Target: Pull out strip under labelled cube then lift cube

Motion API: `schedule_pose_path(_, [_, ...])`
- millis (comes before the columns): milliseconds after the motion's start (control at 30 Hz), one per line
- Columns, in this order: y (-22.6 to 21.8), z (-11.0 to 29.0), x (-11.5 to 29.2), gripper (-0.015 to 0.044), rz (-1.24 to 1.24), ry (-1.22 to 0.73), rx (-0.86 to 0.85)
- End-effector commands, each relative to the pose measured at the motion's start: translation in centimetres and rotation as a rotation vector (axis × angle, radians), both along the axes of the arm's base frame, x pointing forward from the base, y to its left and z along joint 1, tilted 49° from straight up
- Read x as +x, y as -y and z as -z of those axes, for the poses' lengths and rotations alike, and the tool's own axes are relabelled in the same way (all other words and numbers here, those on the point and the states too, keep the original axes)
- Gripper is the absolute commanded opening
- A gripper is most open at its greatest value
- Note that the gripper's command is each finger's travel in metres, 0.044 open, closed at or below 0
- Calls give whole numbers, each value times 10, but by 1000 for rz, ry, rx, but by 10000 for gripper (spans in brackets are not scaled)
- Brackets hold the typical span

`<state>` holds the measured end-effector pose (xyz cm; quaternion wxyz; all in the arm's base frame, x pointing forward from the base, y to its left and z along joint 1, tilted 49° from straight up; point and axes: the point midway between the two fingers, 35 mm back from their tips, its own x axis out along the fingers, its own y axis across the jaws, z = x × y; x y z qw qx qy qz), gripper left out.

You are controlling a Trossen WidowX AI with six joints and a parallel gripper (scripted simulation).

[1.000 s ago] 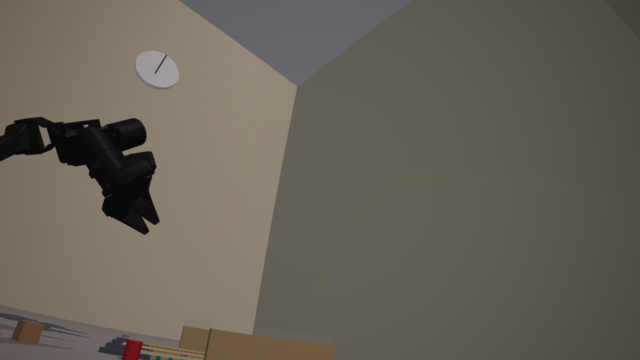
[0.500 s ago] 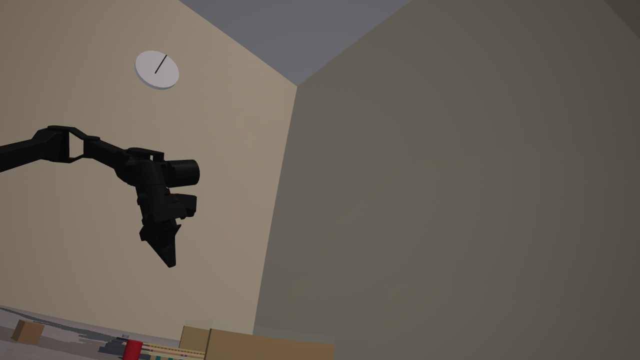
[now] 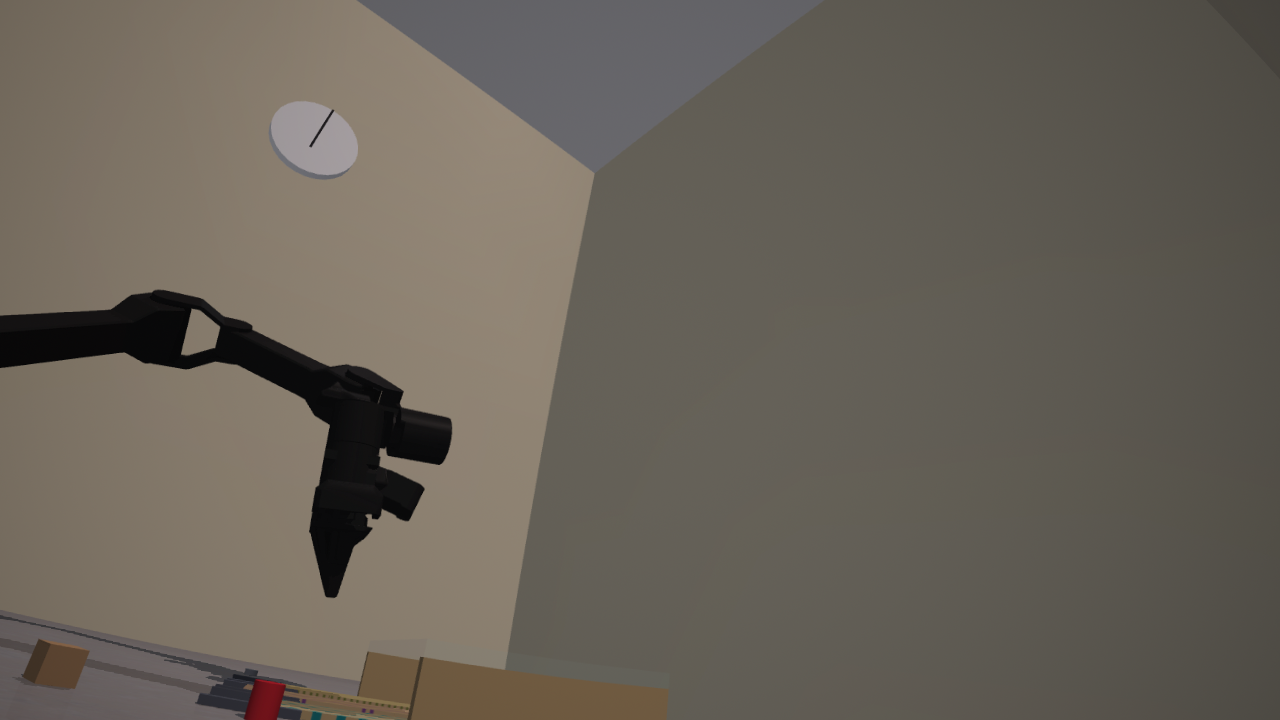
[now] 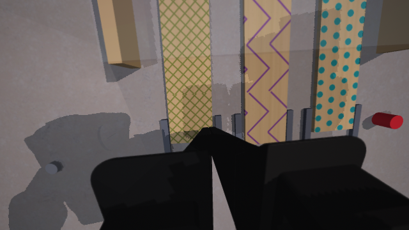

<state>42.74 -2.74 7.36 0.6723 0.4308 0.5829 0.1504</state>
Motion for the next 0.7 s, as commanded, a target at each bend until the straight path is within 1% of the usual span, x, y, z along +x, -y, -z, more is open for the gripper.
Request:
schedule_pose_path(0, [-28, -3, 3, 0, -95, -110, 18])
schedule_pose_path(233, [-29, -2, 4, 0, -95, -110, 18])
schedule_pose_path(667, [-44, 12, 7, 0, -95, -110, 17])
